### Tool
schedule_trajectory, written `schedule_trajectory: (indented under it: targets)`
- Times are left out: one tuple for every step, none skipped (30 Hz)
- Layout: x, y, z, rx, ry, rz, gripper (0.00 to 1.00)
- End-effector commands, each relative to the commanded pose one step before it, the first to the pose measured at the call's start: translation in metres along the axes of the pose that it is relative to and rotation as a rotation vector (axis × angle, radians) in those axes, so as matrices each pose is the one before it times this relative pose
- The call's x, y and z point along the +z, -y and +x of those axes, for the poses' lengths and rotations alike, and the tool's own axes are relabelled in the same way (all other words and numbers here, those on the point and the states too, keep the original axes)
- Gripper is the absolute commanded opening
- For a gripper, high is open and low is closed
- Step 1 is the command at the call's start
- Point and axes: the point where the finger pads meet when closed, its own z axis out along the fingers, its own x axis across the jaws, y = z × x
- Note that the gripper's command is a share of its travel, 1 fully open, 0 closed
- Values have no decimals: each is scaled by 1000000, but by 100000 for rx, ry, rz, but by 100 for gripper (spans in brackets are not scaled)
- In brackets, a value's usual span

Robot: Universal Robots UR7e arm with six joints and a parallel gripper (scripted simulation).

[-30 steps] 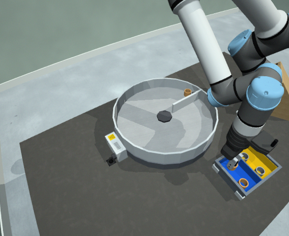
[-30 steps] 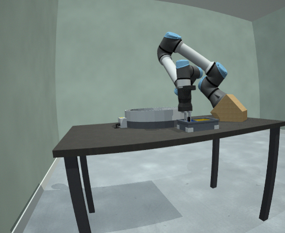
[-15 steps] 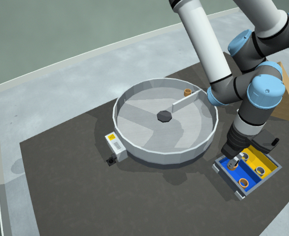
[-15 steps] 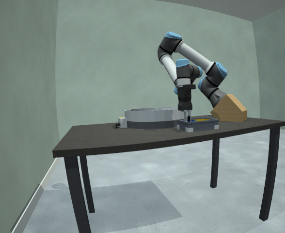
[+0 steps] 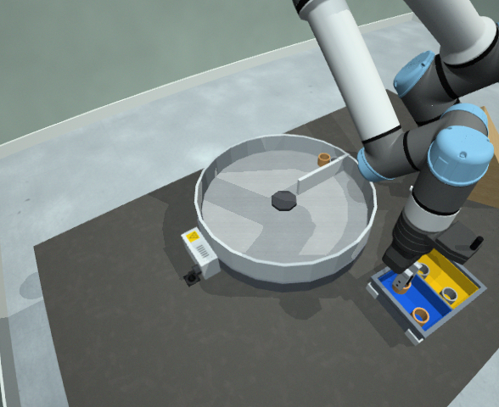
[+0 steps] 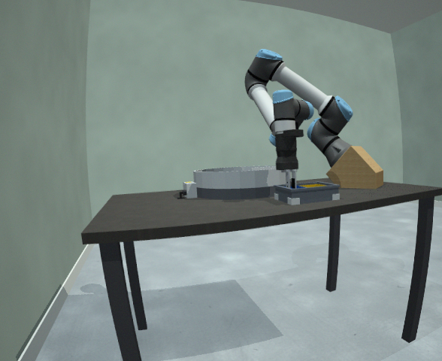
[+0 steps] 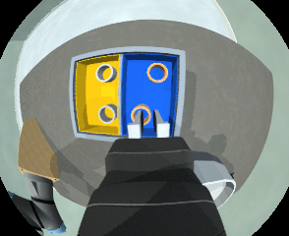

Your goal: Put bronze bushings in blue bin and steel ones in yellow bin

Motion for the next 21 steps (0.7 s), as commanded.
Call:
schedule_trajectory:
  targets:
    - [-2231,108,287,34,-92,48,42]
    - [-620,0,0,0,1,0,42]
    - [0,0,0,0,0,0,42]
    - [0,0,0,0,0,0,42]
    - [0,0,0,0,0,0,42]
    - [0,0,0,0,0,0,42]
    - [0,0,0,0,0,0,42]
    - [0,0,0,0,0,0,42]
    - [-7753,-1,4,0,-6,3,42]
    - [-8003,0,1,0,0,0,42]
    - [-8003,0,0,0,0,0,42]
    - [-8003,0,0,0,0,0,42]
    - [-8003,0,0,0,0,0,42]
    - [0,0,0,0,0,0,42]
    - [0,0,0,0,0,0,42]
    - [0,0,0,0,0,0,42]
    - [0,0,0,0,0,0,42]
    - [0,0,0,0,0,0,42]
    - [-8003,0,0,0,0,0,42]
    - [-8003,0,0,0,0,0,42]
    - [-8003,0,0,0,0,0,42]
